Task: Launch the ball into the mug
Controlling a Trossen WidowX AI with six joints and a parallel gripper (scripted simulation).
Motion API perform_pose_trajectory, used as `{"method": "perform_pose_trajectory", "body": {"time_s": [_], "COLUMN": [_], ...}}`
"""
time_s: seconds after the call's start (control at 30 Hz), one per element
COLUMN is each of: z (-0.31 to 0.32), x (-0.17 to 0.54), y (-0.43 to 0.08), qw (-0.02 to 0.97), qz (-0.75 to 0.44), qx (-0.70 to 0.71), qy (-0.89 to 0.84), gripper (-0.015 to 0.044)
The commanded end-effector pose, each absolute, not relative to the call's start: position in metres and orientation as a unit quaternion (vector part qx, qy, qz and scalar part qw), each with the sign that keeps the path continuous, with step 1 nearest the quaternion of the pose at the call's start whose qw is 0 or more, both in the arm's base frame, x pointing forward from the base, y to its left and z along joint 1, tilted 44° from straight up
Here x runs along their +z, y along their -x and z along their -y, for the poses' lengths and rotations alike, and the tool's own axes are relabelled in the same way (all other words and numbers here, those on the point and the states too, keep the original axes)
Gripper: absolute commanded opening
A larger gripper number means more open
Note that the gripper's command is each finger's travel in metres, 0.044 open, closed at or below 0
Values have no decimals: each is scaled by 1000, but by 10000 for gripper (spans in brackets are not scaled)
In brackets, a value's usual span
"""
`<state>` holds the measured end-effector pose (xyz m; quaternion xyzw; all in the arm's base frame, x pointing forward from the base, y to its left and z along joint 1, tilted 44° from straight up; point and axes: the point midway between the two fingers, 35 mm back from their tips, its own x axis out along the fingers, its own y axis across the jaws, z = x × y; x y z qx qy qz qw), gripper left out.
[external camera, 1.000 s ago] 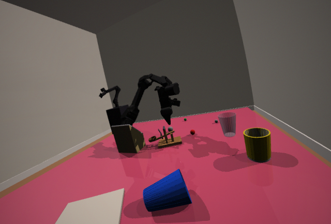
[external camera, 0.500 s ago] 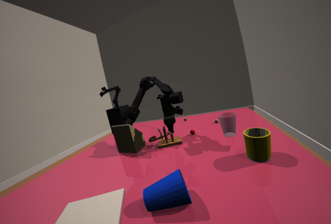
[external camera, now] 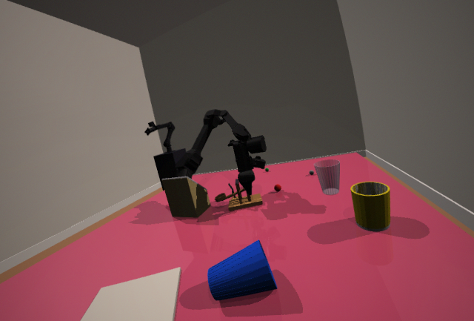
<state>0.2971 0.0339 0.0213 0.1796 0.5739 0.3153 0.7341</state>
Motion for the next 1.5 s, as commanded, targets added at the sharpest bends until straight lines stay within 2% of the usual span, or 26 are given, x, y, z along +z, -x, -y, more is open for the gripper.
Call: {"method": "perform_pose_trajectory", "body": {"time_s": [0.0, 0.4, 0.8, 0.97, 1.07, 1.27, 1.47], "z": [-39, -51, -48, -48, -31, -14, 21], "x": [16, 5, 7, 7, 24, 43, 24], "y": [-298, -299, -299, -299, -296, -293, -336], "qw": [733, 733, 734, 734, 734, 733, 715], "qz": [-574, -573, -574, -574, -574, -575, -601], "qx": [316, 316, 316, 316, 315, 314, 259], "qy": [-183, -184, -180, -180, -180, -183, -247], "gripper": [440, 440, 125, 92, 13, 0, 0]}}
